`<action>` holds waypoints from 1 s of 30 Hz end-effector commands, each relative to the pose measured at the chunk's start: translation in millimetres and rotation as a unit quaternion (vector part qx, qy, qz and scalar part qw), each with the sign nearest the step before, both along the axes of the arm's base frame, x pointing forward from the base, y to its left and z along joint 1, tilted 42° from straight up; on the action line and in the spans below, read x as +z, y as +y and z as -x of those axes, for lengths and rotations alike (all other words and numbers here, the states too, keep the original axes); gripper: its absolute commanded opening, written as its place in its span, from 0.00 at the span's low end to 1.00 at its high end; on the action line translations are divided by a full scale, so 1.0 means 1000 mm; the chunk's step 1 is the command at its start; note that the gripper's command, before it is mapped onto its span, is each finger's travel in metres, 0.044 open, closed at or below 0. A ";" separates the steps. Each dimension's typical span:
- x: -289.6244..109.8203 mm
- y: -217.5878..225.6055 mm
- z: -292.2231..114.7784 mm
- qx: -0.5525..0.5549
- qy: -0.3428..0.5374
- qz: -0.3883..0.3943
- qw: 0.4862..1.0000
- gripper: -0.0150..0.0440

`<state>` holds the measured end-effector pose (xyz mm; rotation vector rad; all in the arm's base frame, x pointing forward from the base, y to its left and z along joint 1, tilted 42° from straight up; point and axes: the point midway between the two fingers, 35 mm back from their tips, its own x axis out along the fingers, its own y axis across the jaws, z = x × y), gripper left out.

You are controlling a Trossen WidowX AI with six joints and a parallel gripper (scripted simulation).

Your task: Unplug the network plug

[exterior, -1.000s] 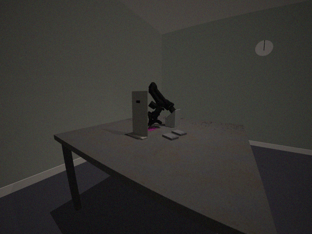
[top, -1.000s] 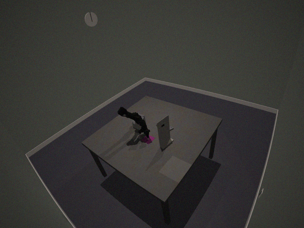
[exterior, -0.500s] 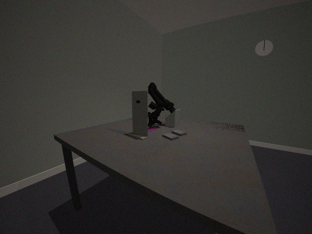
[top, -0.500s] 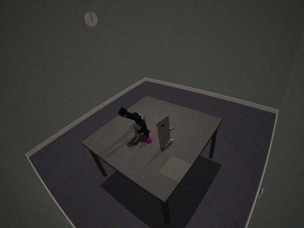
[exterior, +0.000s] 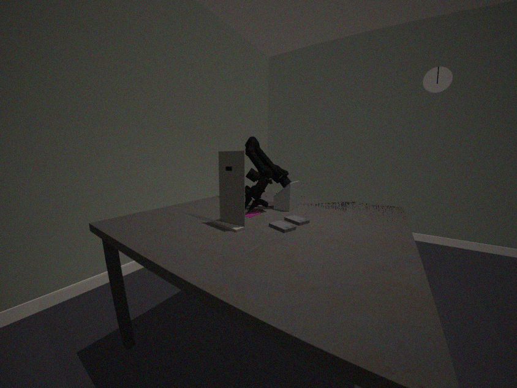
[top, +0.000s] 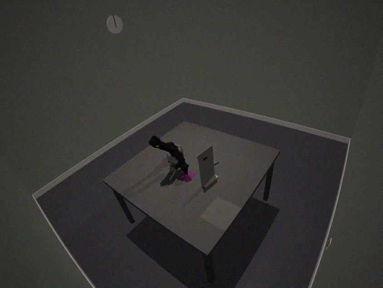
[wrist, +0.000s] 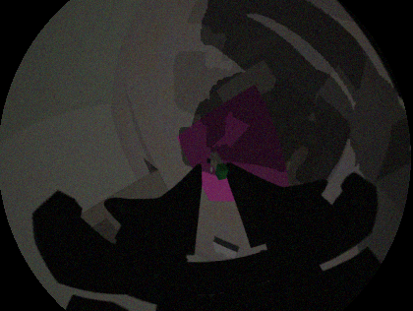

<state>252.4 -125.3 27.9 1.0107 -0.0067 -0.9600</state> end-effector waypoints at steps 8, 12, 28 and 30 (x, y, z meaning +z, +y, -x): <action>0.002 0.003 0.002 -0.001 0.000 0.000 1.000 0.52; 0.003 0.004 0.003 -0.001 0.001 -0.001 1.000 0.52; 0.006 0.012 0.008 0.000 0.002 -0.001 1.000 0.52; 0.007 0.012 0.009 0.000 0.002 -0.001 1.000 0.52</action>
